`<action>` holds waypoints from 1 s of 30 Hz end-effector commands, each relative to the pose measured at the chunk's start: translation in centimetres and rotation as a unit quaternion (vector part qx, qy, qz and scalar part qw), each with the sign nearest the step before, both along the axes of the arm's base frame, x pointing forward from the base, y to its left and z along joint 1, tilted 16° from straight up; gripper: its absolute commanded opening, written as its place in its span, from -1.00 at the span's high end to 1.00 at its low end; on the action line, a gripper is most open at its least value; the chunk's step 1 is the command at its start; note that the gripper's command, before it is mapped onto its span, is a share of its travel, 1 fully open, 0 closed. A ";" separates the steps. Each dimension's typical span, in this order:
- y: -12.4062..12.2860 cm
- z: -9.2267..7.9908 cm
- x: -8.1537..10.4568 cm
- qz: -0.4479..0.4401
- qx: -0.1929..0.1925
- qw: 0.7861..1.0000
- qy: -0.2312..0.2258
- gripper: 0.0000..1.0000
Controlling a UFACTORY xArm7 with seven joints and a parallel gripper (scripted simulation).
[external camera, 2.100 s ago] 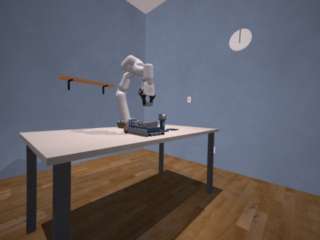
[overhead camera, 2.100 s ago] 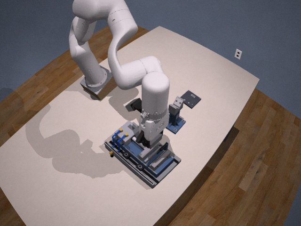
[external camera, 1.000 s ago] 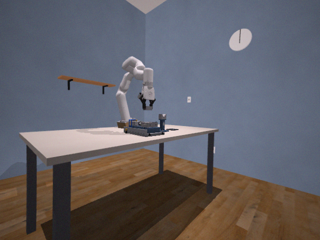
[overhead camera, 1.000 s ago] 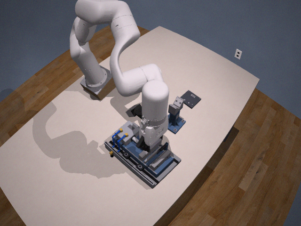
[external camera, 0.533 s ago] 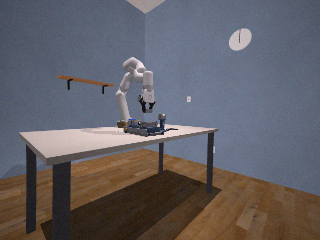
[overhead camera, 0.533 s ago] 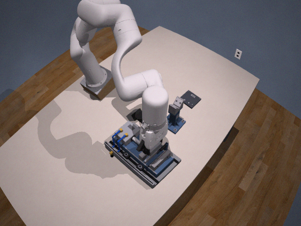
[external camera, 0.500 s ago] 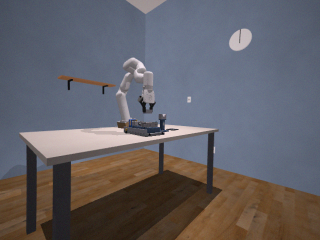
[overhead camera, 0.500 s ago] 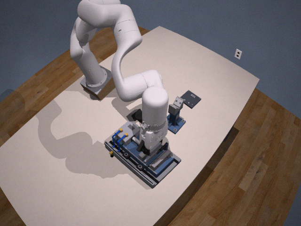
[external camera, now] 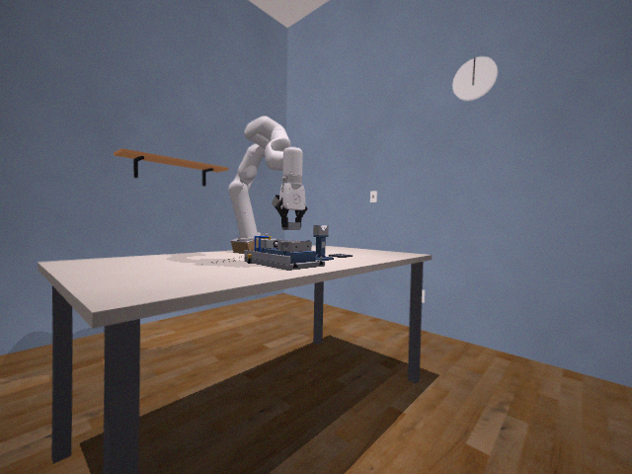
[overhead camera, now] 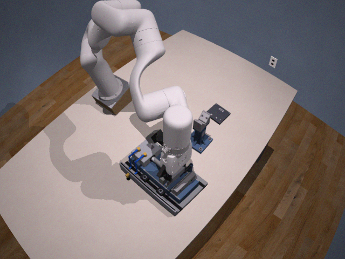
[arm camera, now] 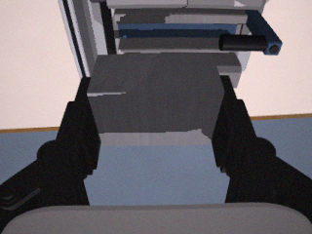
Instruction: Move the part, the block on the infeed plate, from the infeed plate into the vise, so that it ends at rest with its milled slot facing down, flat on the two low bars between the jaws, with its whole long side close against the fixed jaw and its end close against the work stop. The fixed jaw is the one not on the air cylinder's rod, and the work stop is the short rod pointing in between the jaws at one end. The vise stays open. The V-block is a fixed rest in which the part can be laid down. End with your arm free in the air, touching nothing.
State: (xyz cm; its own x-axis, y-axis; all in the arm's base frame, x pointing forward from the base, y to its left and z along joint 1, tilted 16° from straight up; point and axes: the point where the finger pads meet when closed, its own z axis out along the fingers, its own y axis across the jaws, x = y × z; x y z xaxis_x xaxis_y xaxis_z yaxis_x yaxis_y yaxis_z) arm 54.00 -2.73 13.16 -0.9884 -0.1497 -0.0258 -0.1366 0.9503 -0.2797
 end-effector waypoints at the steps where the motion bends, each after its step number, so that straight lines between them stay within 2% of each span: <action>1: -0.1 -0.4 0.2 0.001 0.000 1.000 -0.002 1.00; 11: -0.3 -1.1 0.3 0.001 0.000 1.000 -0.002 1.00; 30: -0.4 -1.3 0.3 0.001 0.000 1.000 -0.002 1.00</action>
